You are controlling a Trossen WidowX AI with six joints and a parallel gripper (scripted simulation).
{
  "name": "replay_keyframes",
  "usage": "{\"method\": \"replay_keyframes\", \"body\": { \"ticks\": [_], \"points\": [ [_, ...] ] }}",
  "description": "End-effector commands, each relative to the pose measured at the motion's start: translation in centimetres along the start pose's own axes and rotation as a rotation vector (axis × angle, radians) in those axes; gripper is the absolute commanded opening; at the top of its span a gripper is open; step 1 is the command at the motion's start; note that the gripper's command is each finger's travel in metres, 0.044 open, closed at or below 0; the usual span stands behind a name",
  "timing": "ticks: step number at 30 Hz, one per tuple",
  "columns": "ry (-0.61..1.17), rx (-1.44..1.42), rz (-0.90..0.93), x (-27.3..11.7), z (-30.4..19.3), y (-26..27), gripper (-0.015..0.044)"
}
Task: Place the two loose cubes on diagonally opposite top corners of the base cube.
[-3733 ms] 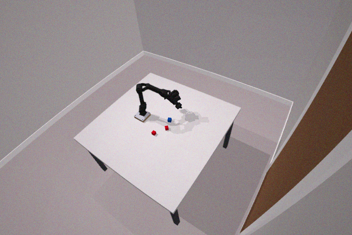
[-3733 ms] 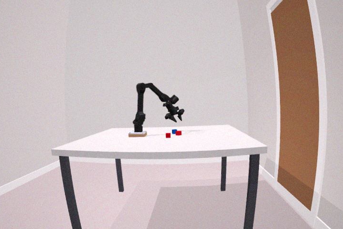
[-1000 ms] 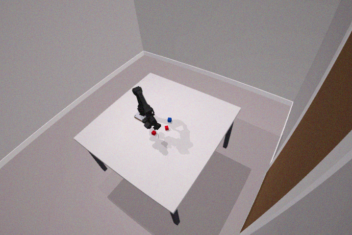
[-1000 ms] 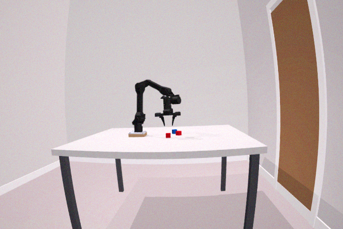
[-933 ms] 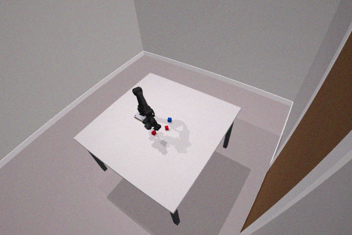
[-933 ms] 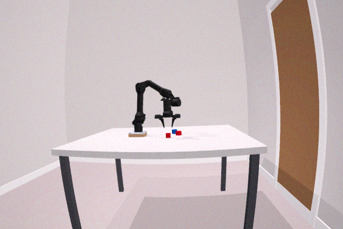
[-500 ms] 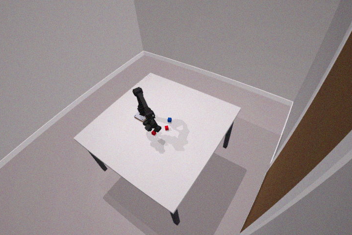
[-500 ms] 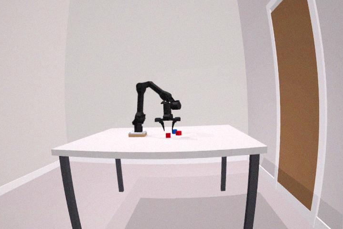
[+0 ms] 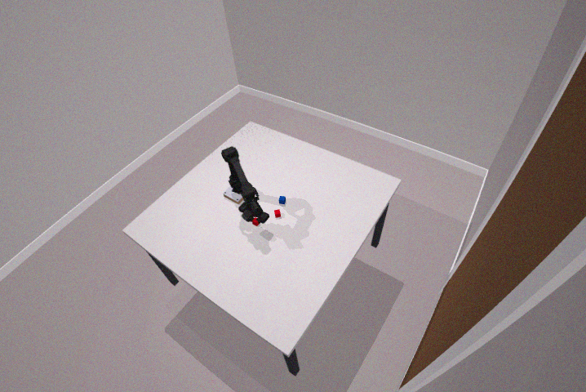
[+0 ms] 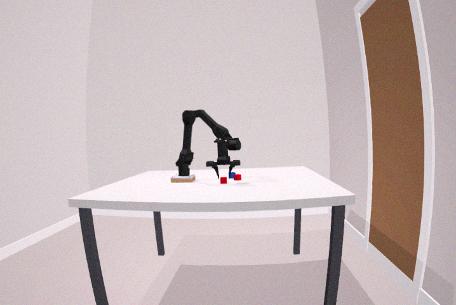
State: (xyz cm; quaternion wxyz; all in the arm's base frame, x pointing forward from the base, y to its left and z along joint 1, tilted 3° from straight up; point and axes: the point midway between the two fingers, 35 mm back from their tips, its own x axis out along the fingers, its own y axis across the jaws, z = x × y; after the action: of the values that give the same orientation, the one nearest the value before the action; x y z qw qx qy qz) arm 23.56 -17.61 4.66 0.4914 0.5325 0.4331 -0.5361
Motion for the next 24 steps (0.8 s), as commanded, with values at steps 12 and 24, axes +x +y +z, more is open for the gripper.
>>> {"method": "replay_keyframes", "body": {
  "ticks": [12,24],
  "points": [
    [0.008,-0.001,-0.006,1.0,-0.2,-0.3,0.0105],
    [-0.027,-0.018,0.043,0.4,0.5,1.2,0.0105]
  ]
}}
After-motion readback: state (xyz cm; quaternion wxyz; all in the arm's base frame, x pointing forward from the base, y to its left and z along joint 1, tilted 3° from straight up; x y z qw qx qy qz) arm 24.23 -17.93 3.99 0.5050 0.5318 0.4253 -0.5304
